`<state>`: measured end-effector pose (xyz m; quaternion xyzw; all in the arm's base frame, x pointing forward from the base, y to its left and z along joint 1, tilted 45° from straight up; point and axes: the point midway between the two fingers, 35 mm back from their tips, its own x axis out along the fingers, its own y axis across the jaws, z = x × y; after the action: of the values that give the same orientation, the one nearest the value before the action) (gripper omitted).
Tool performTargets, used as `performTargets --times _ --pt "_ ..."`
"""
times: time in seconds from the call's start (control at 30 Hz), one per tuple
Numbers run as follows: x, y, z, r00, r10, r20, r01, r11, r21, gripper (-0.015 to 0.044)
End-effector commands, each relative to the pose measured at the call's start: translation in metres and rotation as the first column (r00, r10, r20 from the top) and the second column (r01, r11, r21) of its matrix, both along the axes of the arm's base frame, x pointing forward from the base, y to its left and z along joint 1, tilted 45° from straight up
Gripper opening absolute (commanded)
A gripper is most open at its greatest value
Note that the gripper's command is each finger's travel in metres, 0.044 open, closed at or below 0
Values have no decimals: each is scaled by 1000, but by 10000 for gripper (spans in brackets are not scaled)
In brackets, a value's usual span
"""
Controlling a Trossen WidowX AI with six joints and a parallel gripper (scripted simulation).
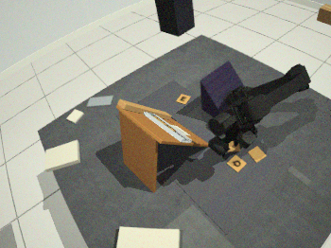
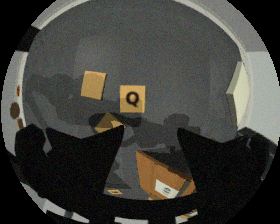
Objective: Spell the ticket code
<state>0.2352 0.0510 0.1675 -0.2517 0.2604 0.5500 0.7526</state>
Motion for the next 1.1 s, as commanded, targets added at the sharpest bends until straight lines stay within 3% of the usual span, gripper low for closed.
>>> performTargets --times 0.0,0.57,1.07 --pt "-9 32 -3 996 66 -56 -66 998 -11 340" --pt "-8 75 -28 989 111 -93 -113 993 -16 340" --pt "-7 76 -28 989 111 -93 -113 993 -16 340"
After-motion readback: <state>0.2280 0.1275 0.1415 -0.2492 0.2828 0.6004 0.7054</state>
